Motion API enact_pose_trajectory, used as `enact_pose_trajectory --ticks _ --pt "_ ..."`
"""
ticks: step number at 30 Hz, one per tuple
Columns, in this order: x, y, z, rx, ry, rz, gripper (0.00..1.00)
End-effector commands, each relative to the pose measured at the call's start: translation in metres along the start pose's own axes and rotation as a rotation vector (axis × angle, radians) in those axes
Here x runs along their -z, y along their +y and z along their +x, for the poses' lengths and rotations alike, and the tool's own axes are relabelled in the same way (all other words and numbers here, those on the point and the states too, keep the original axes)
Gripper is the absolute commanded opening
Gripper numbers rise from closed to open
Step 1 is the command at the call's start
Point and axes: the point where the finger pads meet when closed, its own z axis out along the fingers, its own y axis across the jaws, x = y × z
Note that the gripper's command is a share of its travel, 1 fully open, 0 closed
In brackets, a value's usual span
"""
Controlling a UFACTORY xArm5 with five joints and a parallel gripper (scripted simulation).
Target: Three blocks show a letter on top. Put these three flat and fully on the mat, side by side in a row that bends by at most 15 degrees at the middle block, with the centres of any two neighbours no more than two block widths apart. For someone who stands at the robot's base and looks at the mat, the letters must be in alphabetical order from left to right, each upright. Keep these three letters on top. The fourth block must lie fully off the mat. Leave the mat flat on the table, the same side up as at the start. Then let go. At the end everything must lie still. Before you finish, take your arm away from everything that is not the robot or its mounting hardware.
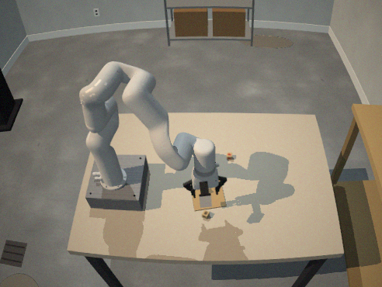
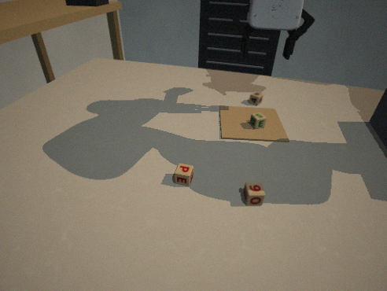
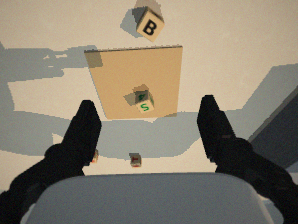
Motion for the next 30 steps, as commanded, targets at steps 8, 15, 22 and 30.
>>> enact_pose_trajectory --ticks 8,15,22,30 --pt "-0.005 -0.005 -0.016 0.345 0.002 0.003 1.0" --pt "-0.009 -0.006 -0.025 0.548 0.003 0.003 1.0" --pt "-0.012 -0.008 -0.034 0.738 0.003 0.002 1.0" --pt "-0.015 -0.009 -0.044 0.942 0.003 0.002 1.0"
